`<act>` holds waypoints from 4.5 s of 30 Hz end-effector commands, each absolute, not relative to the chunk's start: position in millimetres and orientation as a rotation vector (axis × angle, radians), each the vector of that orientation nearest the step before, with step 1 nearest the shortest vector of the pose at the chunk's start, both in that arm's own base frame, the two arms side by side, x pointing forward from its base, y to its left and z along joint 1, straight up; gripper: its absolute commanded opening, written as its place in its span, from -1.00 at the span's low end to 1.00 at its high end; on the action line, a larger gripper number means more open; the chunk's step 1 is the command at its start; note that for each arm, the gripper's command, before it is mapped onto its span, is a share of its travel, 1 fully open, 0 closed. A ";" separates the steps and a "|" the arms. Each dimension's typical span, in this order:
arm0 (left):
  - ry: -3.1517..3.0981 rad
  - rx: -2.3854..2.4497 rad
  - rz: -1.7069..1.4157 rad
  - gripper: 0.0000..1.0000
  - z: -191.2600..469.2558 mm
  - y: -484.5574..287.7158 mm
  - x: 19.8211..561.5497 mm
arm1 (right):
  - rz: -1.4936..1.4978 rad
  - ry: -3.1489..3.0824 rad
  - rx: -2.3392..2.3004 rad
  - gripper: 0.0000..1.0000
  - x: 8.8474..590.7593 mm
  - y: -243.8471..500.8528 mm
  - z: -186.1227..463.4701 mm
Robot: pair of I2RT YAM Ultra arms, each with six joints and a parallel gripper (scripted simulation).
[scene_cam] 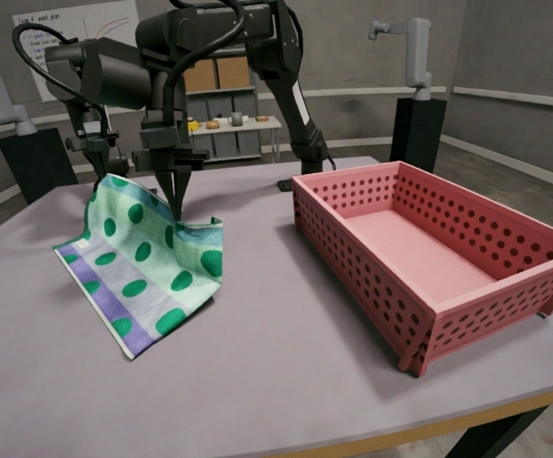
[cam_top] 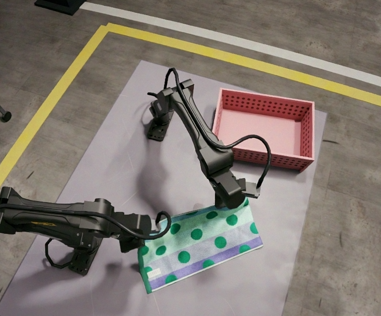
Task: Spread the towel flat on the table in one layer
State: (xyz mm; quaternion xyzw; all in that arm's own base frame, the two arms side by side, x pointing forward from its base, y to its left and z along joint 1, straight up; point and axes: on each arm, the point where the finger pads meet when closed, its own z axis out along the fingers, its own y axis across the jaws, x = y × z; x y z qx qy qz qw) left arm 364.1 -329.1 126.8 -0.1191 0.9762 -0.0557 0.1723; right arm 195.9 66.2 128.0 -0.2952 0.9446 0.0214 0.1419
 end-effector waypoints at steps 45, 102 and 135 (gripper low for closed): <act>1.841 0.829 -0.541 -1.00 266.6 -477.9 431.8 | -0.065 2.525 0.190 -1.00 218.9 -32.6 273.9; 1.960 0.868 -0.489 -1.00 231.5 -462.4 424.1 | -0.026 2.625 0.076 -1.00 210.4 -12.7 224.0; 2.357 0.922 -0.300 -1.00 97.9 -343.0 373.3 | 0.144 2.672 -0.854 -1.00 151.0 107.7 88.3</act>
